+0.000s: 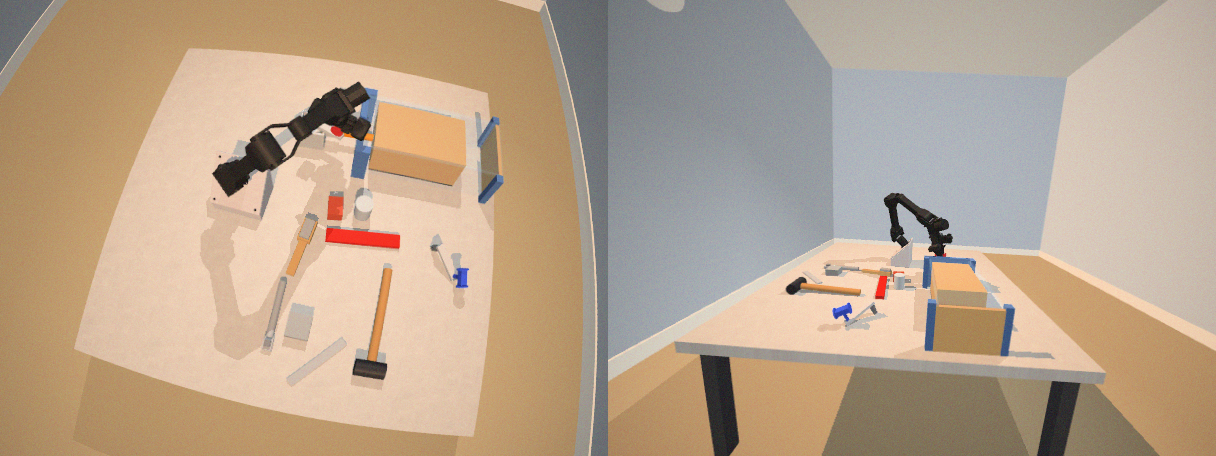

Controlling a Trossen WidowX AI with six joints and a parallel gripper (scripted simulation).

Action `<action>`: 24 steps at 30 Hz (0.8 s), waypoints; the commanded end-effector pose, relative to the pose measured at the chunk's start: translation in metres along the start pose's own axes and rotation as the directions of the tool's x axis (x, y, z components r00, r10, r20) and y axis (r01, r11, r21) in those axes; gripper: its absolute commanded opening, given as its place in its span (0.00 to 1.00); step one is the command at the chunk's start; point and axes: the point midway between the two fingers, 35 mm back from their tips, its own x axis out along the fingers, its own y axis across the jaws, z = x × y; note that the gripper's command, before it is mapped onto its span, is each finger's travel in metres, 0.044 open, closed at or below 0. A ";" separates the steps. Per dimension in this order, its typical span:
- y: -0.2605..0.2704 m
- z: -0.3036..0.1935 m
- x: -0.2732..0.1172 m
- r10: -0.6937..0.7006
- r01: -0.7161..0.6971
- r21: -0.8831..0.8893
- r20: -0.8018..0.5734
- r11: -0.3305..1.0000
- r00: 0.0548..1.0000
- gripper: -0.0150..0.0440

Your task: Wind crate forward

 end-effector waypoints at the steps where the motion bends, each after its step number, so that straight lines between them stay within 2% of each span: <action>1: 0.001 0.016 0.004 -0.002 0.002 0.004 0.022 1.000 1.000 0.25; 24: 0.013 0.046 0.017 -0.001 0.001 0.005 0.025 1.000 1.000 0.25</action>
